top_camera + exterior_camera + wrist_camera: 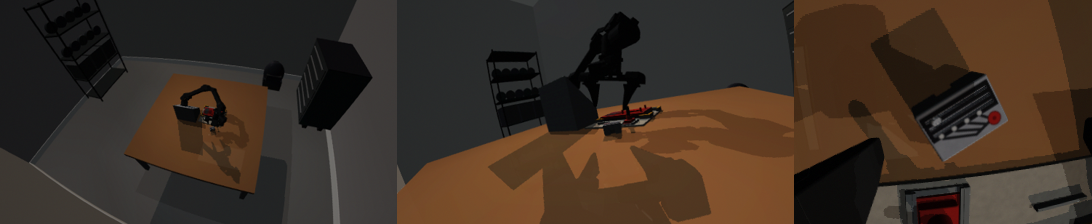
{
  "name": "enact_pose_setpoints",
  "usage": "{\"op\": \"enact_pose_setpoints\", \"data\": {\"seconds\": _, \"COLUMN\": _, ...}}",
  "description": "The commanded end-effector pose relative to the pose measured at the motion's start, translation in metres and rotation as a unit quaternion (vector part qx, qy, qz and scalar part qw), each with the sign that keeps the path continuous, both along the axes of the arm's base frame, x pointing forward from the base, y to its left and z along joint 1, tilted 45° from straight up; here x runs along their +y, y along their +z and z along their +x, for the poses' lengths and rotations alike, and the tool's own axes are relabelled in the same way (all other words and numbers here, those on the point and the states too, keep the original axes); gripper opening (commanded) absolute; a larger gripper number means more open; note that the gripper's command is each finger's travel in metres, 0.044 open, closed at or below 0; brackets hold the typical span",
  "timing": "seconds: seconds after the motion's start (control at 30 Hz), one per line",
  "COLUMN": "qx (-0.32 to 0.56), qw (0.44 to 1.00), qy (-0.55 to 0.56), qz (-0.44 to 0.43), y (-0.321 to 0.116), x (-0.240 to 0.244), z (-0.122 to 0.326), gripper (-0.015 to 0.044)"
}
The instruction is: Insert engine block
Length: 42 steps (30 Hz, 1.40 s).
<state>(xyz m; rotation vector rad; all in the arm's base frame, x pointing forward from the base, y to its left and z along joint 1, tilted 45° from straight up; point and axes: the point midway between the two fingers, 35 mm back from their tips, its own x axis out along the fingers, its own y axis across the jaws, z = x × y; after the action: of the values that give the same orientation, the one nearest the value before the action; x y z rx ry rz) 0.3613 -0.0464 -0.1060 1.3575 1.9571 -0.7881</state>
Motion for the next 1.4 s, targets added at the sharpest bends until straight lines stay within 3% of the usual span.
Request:
{"op": "enact_pose_setpoints", "data": {"seconds": 0.0, "qx": 0.033, "qw": 0.997, "qy": -0.064, "qz": -0.008, "y": 0.001, "x": -0.001, "z": -0.002, "gripper": 0.0440}}
{"op": "enact_pose_setpoints", "data": {"seconds": 0.5, "qx": 0.151, "qw": 0.947, "qy": -0.282, "qz": -0.034, "y": 0.008, "x": -0.009, "z": -0.006, "gripper": 0.0440}}
{"op": "enact_pose_setpoints", "data": {"seconds": 1.0, "qx": 0.275, "qw": 0.837, "qy": -0.472, "qz": -0.038, "y": 0.015, "x": -0.016, "z": -0.012, "gripper": 0.0440}}
{"op": "enact_pose_setpoints", "data": {"seconds": 1.37, "qx": 0.287, "qw": 0.823, "qy": -0.489, "qz": -0.038, "y": 0.014, "x": -0.016, "z": -0.013, "gripper": 0.0440}}
